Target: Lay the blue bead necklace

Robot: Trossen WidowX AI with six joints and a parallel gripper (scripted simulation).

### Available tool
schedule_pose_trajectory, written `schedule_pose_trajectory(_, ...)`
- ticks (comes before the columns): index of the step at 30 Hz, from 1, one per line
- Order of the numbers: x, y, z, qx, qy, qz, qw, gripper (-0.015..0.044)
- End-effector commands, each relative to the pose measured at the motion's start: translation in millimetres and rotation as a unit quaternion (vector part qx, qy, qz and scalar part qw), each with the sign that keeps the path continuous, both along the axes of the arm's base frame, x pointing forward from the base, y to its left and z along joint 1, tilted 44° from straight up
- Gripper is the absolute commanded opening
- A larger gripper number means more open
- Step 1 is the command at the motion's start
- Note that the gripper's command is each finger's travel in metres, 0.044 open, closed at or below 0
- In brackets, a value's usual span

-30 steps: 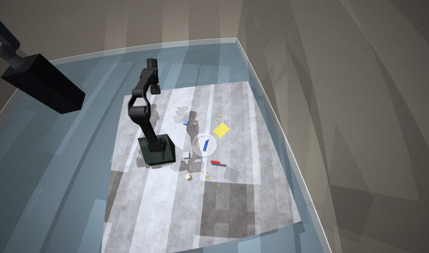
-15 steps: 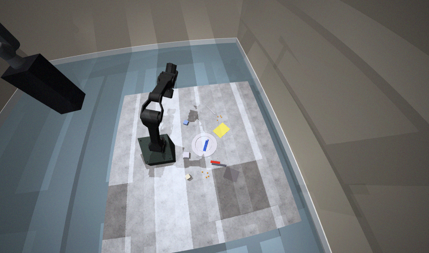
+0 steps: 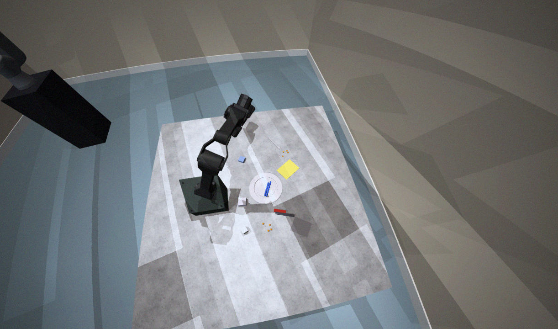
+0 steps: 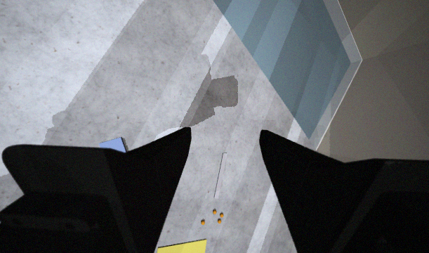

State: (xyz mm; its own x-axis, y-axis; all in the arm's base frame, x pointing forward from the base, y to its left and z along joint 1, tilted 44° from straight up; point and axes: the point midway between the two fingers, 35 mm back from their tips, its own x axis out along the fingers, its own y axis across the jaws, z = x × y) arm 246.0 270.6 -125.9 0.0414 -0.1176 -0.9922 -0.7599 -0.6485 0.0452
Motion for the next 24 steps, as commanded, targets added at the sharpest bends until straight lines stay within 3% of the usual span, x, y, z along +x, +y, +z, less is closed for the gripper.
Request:
schedule_pose_trajectory(1, 17.8, -22.8, 5.7, -0.014, -0.022, -0.043, 0.999, 0.025)
schedule_pose_trajectory(24, 75.7, -190.4, 30.7, -0.123, -0.122, -0.303, 0.937, 0.025)
